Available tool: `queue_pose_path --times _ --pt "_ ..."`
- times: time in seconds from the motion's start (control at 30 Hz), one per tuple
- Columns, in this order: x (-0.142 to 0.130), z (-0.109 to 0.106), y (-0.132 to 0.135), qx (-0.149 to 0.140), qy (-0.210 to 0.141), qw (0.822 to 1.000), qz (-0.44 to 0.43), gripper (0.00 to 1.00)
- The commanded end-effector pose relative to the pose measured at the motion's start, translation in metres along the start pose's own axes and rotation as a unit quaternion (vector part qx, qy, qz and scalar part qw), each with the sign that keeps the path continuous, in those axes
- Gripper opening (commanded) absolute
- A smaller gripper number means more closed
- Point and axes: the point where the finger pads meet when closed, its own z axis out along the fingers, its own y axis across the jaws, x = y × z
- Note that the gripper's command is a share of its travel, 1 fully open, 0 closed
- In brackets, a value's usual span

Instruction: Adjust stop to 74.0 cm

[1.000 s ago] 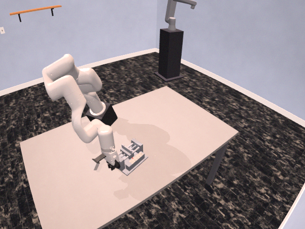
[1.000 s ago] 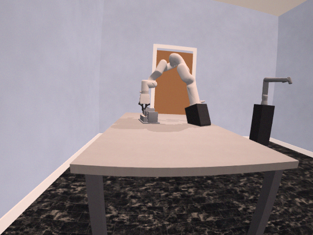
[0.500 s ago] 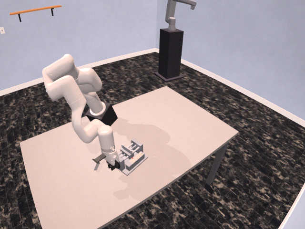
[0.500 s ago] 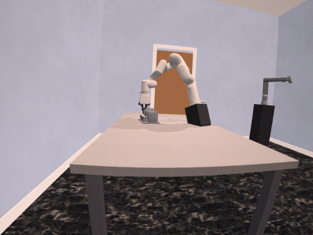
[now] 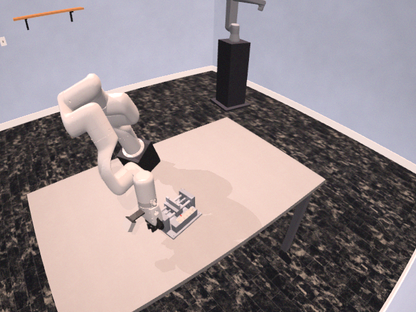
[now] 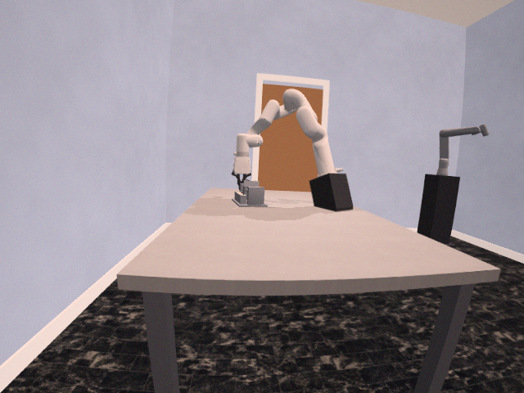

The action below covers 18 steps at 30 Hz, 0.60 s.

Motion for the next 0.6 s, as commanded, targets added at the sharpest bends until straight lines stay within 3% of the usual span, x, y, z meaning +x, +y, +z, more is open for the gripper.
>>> queue_pose_path --times 0.0,0.57 --pt "0.0001 -0.0004 0.0000 0.000 0.000 1.000 0.000 0.06" --pt "0.0002 0.0011 -0.0014 0.000 0.000 1.000 0.000 0.06"
